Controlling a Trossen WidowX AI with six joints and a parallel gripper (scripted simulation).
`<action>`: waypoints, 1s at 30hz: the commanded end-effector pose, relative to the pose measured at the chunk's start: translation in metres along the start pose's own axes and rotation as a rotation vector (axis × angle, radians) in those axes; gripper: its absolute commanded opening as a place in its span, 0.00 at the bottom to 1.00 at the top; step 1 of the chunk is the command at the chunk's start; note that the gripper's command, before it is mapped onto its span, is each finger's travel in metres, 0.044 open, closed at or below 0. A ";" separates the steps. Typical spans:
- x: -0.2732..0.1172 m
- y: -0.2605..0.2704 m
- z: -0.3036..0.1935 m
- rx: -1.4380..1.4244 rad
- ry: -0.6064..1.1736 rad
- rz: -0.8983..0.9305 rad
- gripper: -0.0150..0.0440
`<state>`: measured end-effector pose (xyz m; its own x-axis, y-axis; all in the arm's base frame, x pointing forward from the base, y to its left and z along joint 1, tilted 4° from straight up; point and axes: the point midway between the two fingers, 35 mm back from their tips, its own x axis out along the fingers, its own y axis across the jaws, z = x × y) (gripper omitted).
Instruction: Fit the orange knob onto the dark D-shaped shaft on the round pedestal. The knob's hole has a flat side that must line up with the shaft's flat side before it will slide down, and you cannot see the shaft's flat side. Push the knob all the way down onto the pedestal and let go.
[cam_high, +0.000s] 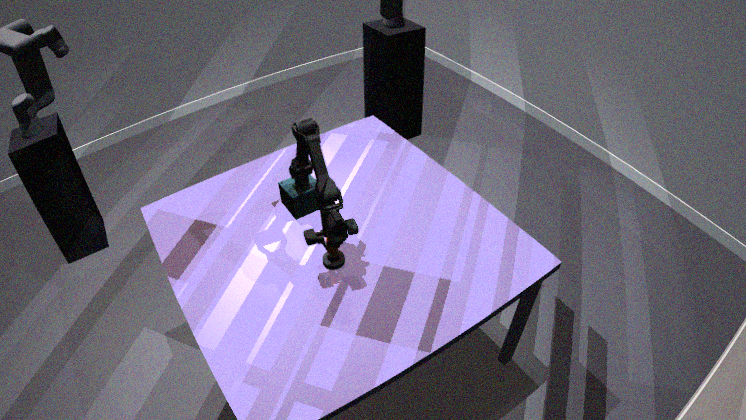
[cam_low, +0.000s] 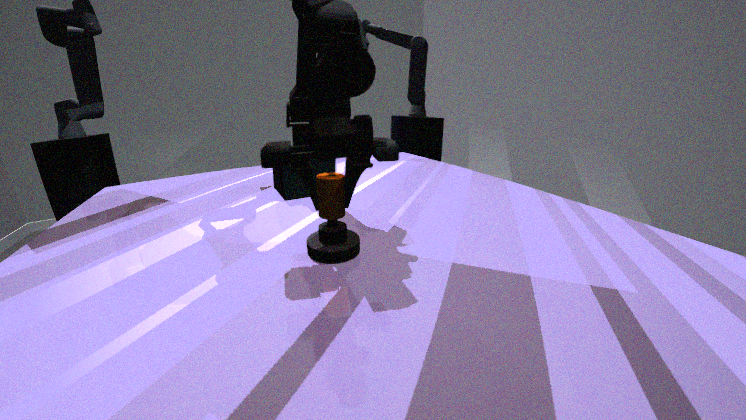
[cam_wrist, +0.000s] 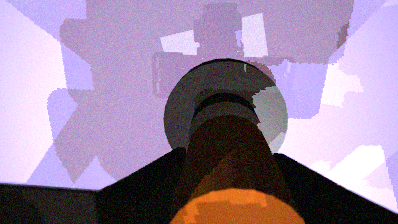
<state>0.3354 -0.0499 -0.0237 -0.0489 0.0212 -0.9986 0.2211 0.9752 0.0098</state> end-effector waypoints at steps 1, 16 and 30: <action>0.001 0.000 0.000 0.001 -0.003 -0.002 0.25; -0.003 0.001 0.002 0.001 -0.003 -0.002 0.25; -0.002 0.000 0.004 0.211 -0.003 -0.002 0.25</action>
<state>0.3376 -0.0500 -0.0212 -0.0515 0.0198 -0.9985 0.4037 0.9149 -0.0027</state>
